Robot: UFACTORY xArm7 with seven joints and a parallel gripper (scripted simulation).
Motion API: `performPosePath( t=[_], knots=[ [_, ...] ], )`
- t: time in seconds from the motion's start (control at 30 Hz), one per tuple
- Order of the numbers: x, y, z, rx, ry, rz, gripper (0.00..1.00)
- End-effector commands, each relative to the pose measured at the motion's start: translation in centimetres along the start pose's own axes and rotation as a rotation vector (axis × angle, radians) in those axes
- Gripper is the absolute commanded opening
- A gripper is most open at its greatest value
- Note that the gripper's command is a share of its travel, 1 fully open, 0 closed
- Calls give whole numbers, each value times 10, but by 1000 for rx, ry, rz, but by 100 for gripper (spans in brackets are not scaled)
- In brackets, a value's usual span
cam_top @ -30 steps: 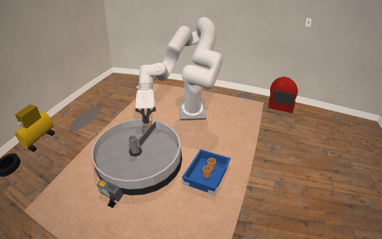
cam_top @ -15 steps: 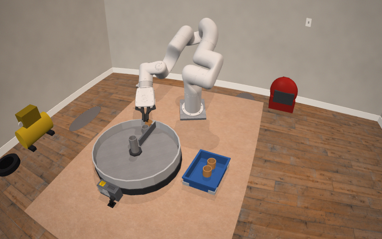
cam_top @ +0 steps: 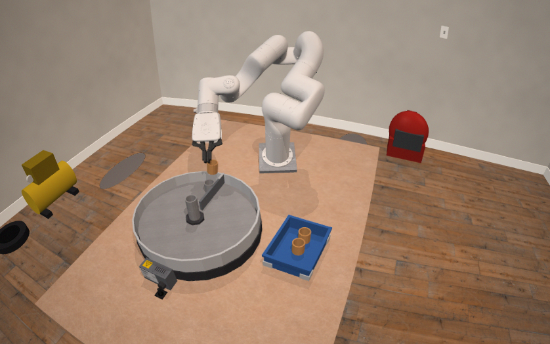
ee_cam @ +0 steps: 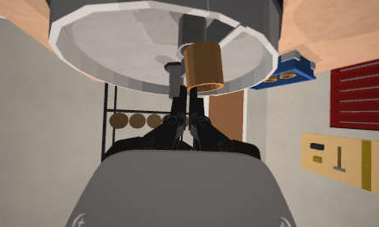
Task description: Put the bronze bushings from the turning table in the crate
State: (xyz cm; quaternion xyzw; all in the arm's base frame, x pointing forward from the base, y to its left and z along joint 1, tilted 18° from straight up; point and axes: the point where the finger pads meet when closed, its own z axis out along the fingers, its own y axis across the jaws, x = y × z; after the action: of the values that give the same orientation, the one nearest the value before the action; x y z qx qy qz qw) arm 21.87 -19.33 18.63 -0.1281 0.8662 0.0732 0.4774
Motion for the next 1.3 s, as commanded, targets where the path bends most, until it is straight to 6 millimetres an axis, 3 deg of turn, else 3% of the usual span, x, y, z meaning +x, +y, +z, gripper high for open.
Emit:
performPosePath(
  t=[0.0,0.37,1.27],
  knots=[
    [-10,1,-16,2,1,0,0],
    [-30,1,-39,2,1,0,0],
    [-40,11,-33,2,1,0,0]
  ],
)
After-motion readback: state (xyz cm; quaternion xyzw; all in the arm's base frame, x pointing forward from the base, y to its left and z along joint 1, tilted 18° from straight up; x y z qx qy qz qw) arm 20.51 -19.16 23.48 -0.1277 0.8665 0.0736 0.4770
